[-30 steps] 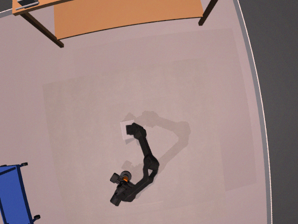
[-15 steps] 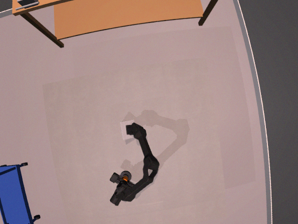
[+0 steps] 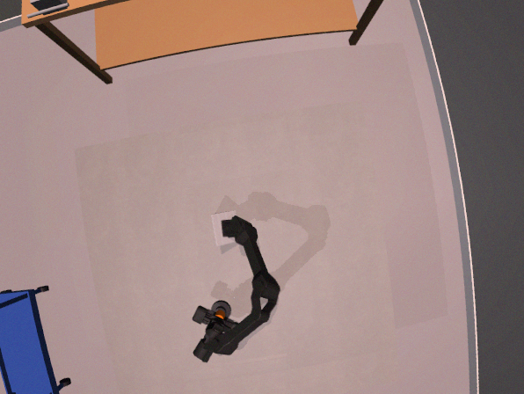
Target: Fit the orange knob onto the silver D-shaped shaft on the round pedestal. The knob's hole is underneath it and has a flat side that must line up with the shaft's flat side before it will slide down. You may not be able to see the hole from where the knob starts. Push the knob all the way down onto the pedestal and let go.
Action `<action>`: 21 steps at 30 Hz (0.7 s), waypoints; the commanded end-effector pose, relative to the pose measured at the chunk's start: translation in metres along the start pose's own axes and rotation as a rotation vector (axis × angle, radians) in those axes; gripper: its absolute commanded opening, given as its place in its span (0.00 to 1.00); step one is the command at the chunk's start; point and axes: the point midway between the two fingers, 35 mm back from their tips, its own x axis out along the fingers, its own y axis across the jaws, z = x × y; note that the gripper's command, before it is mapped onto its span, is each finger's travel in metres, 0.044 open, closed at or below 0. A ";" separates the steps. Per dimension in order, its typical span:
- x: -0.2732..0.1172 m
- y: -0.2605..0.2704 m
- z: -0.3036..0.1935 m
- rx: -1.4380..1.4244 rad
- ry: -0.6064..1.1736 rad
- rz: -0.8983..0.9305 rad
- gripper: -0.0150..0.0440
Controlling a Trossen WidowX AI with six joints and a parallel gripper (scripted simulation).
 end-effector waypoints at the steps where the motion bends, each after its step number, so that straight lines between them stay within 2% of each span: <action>1: -0.003 -0.001 0.001 -0.097 -0.005 0.000 0.25; 21: 0.001 -0.001 0.000 -0.097 -0.005 0.000 0.25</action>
